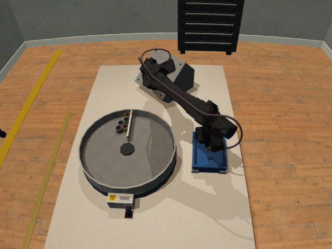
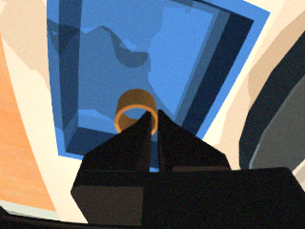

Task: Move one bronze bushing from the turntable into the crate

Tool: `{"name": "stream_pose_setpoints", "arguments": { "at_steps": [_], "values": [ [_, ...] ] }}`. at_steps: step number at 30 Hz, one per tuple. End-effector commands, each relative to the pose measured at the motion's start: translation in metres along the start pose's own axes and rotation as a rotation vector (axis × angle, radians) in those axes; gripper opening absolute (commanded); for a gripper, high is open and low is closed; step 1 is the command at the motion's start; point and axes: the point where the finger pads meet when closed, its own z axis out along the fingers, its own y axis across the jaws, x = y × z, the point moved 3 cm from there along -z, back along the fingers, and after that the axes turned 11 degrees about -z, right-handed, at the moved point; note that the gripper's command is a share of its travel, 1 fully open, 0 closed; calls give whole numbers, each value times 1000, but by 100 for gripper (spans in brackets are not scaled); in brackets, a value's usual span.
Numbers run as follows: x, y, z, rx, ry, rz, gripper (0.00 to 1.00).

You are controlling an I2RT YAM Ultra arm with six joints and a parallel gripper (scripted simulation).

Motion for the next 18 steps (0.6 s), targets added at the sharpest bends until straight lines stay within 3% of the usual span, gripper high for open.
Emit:
{"name": "stream_pose_setpoints", "arguments": {
  "at_steps": [1, 18],
  "values": [
    [-1, 5, -14, -12, -39, 2, 0],
    [-1, 4, -14, -11, -35, -2, 0]
  ]
}}
